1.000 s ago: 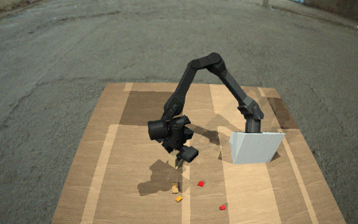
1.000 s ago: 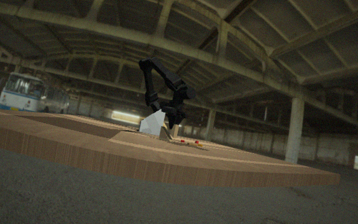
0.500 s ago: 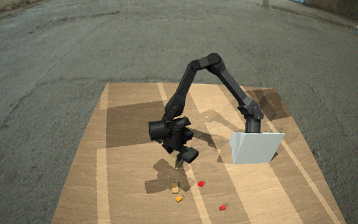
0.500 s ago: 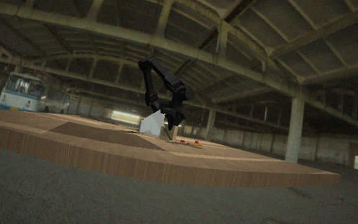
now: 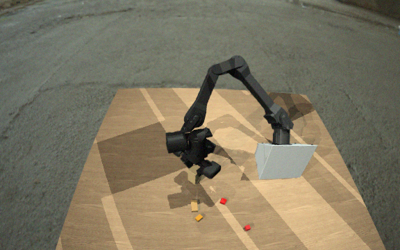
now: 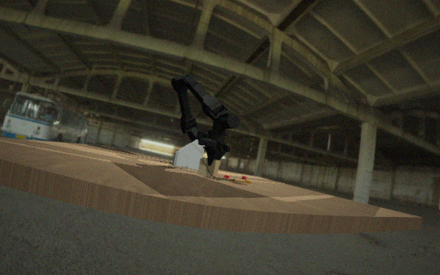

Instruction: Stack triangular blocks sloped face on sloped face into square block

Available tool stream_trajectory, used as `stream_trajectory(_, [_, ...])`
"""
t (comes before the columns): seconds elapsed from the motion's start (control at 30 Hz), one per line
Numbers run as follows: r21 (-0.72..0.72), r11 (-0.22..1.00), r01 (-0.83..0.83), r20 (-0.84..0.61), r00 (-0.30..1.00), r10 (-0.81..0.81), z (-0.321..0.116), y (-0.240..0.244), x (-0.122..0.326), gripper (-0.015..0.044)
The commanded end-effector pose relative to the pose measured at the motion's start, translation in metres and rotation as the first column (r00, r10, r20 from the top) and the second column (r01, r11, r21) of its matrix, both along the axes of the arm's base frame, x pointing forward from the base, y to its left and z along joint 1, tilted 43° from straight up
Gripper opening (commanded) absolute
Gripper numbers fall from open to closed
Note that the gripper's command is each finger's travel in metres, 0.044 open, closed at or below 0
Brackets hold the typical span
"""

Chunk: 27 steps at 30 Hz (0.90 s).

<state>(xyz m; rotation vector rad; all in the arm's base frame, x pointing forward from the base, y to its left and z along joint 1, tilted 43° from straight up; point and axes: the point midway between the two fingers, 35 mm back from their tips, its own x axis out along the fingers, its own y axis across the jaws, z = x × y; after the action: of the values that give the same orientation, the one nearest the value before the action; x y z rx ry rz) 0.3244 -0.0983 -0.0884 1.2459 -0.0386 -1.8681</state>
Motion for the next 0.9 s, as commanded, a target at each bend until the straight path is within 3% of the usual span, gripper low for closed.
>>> stream_trajectory(0.0, [-0.005, 1.000, -0.003, -0.002, 1.000, 0.003, -0.0005, -0.0032, -0.0017, 0.0000])
stream_trajectory(0.87, [-0.006, 1.000, -0.004, -0.003, 1.000, 0.003, -0.0017, -0.0055, -0.0032, 0.0000])
